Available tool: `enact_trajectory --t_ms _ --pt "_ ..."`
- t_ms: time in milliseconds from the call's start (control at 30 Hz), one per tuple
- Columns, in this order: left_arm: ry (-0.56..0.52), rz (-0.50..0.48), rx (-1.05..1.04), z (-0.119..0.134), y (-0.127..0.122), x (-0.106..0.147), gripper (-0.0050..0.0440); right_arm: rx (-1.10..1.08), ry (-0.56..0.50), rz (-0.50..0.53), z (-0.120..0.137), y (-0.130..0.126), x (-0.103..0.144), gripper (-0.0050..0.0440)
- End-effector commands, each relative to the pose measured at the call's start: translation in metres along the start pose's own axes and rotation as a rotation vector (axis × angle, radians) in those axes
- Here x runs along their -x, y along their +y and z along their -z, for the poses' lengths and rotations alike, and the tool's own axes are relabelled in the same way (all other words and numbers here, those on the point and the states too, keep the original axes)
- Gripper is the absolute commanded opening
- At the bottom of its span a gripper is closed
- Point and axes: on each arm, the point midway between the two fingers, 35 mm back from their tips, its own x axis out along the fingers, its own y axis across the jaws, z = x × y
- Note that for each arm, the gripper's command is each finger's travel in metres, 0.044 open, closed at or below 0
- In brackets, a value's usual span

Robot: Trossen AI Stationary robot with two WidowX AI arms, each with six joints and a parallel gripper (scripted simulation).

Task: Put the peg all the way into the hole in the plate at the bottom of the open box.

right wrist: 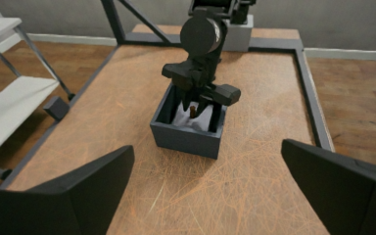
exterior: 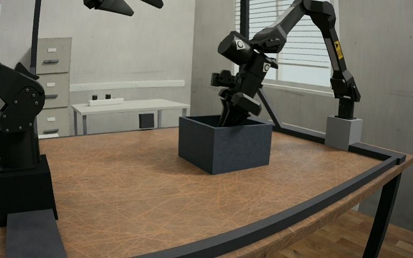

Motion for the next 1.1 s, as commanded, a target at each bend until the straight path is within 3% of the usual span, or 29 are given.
enact_trajectory --t_ms 0,67,300,367,500,633,700,833,1067 --pt "-0.035 -0.009 -0.007 -0.009 0.002 0.022 0.017 0.002 -0.014 0.0 -0.004 0.0 0.003 0.044" --pt "-0.035 -0.008 -0.007 -0.009 0.002 0.025 0.017 0.002 -0.014 0.0 -0.004 0.0 0.003 0.044" --pt "-0.034 -0.007 -0.007 -0.008 0.002 0.053 0.0338 0.002 -0.014 0.0 -0.004 0.0 0.003 0.044" --pt "-0.034 -0.007 -0.007 -0.008 0.002 0.053 0.0338 0.002 -0.014 0.0 -0.004 0.0 0.003 0.044" --pt "-0.05 -0.02 0.001 -0.02 -0.001 0.064 0.0434 0.002 -0.014 0.0 -0.004 0.0 0.003 0.044" --pt "0.02 -0.046 0.089 -0.018 -0.006 0.061 0.044 0.002 -0.014 0.0 -0.004 0.0 0.003 0.044" --pt "0.009 -0.064 0.118 -0.027 -0.009 0.079 0.044 0.002 -0.014 0.0 -0.004 0.0 0.003 0.044" --pt "0.076 -0.088 0.195 -0.024 -0.013 0.074 0.044 0.002 -0.014 0.0 -0.004 0.0 0.003 0.044" --pt "0.097 -0.107 0.238 -0.026 -0.014 0.076 0.044 0.002 -0.014 0.0 -0.004 0.0 0.003 0.044"
